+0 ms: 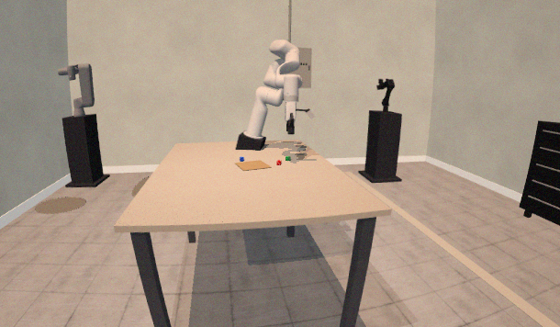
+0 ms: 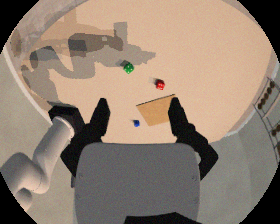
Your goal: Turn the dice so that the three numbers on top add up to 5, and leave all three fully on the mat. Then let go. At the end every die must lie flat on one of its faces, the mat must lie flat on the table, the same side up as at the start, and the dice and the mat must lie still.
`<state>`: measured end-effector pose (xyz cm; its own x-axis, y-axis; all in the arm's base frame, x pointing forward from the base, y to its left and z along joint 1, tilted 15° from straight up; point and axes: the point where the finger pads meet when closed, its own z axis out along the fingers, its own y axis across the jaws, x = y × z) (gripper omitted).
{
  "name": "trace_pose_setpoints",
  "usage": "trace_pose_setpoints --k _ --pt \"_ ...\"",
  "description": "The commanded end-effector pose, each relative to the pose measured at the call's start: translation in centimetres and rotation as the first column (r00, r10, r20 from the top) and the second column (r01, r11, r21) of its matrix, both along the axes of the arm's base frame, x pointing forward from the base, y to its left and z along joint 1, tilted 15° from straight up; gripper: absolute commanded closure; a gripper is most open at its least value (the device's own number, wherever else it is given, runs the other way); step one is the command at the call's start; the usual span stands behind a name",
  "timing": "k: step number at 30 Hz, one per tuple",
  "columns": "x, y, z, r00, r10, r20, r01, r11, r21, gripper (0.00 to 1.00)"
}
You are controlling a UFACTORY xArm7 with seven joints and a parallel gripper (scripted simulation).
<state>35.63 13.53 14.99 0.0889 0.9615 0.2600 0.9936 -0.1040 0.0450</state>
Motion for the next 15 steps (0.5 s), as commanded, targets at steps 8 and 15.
trace_pose_setpoints --k 8,15 --pt "5.1 -6.0 -2.1 0.976 -0.209 -0.056 0.21 0.978 0.011 0.0" --pt "5.1 -6.0 -2.1 0.976 -0.209 -0.056 0.21 0.978 0.011 0.0"
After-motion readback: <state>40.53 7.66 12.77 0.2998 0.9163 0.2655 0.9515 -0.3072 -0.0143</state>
